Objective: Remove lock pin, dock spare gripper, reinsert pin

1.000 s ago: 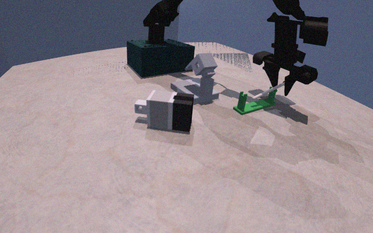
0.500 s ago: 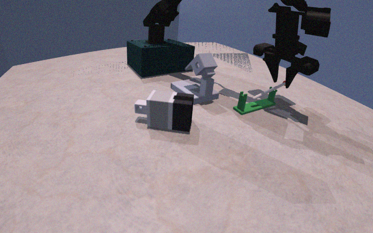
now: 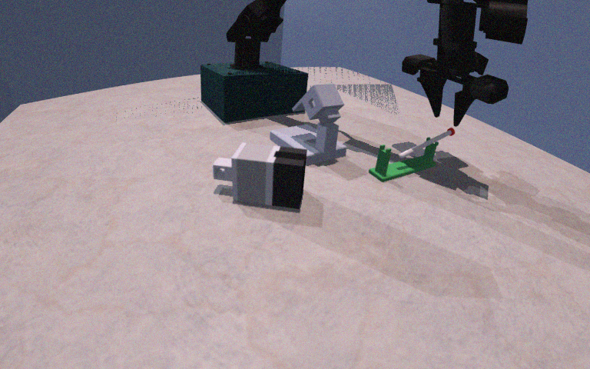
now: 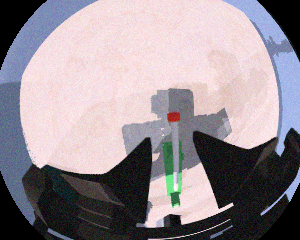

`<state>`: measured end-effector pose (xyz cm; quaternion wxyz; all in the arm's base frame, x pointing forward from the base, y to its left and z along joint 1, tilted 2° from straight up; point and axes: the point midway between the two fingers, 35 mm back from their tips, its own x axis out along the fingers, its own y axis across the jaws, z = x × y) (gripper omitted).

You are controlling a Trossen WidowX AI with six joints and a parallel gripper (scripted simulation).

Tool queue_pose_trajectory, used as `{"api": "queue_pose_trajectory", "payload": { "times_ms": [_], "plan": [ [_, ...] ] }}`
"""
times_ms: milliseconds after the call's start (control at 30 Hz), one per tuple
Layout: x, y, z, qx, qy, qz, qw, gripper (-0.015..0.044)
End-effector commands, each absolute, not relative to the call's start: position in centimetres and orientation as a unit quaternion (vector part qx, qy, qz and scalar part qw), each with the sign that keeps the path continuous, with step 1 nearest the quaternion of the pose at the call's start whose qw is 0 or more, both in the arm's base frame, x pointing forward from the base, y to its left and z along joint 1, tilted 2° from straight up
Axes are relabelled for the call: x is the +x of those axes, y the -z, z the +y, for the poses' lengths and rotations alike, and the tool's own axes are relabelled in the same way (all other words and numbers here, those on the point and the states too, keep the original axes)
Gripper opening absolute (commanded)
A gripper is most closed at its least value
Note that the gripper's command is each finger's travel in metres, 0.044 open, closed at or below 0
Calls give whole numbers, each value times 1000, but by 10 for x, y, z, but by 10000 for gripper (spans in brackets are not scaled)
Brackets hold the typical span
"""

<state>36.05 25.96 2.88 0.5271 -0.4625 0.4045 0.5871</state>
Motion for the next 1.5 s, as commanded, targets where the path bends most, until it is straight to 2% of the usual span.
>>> {"api": "queue_pose_trajectory", "payload": {
  "times_ms": [0,267,433,633,833,1100,1467],
  "plan": [
    [361,-40,259,-463,-587,404,527,200],
    [359,-53,258,-461,-588,408,525,200],
    [359,-44,258,-461,-588,409,524,331],
    [373,-91,202,-470,-586,405,521,180],
    [374,-98,193,-471,-586,405,521,180],
    [375,-30,196,-471,-586,405,521,180],
    [375,-19,197,-471,-586,405,521,180]
  ]
}}
